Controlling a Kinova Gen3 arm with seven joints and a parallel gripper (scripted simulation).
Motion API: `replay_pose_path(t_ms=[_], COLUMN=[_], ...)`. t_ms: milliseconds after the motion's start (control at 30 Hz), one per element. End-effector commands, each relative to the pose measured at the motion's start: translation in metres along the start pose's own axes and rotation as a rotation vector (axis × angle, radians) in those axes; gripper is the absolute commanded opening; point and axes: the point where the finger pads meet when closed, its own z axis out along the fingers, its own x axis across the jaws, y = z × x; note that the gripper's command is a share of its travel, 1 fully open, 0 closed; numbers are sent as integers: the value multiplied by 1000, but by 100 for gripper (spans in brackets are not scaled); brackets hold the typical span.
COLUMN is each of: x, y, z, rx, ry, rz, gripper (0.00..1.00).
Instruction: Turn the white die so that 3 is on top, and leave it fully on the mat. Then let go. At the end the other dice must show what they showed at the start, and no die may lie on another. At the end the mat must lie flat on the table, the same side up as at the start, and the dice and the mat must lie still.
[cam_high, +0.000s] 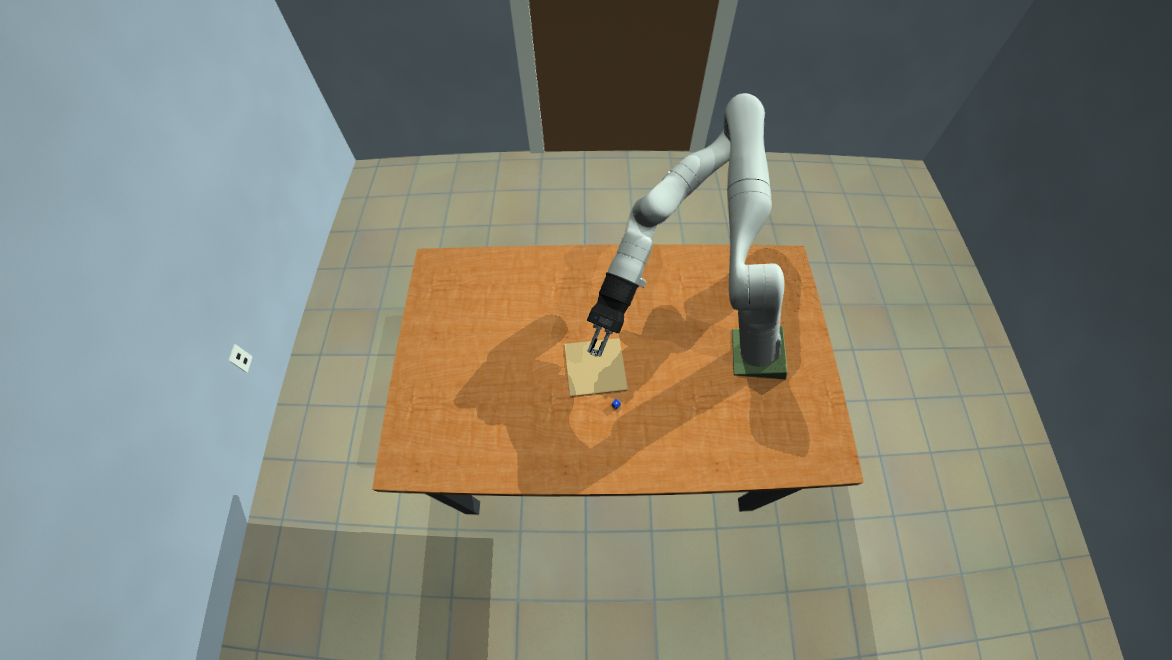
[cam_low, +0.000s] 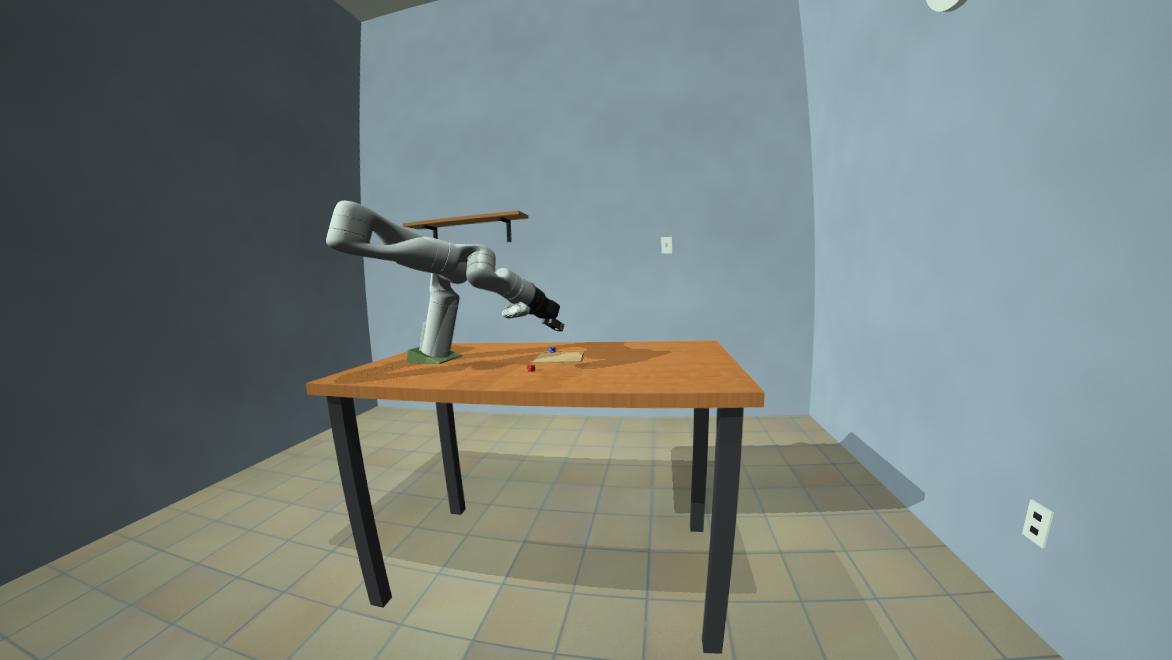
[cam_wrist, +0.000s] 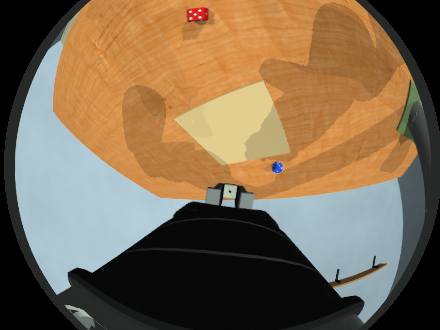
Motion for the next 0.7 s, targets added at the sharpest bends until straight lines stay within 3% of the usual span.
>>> replay_pose_path(t_ms=[0,667], x=[1,0], y=[-5,-53], z=[4,29], rx=[-5,-5], ry=[3,3], rz=[3,3], gripper=[34,34])
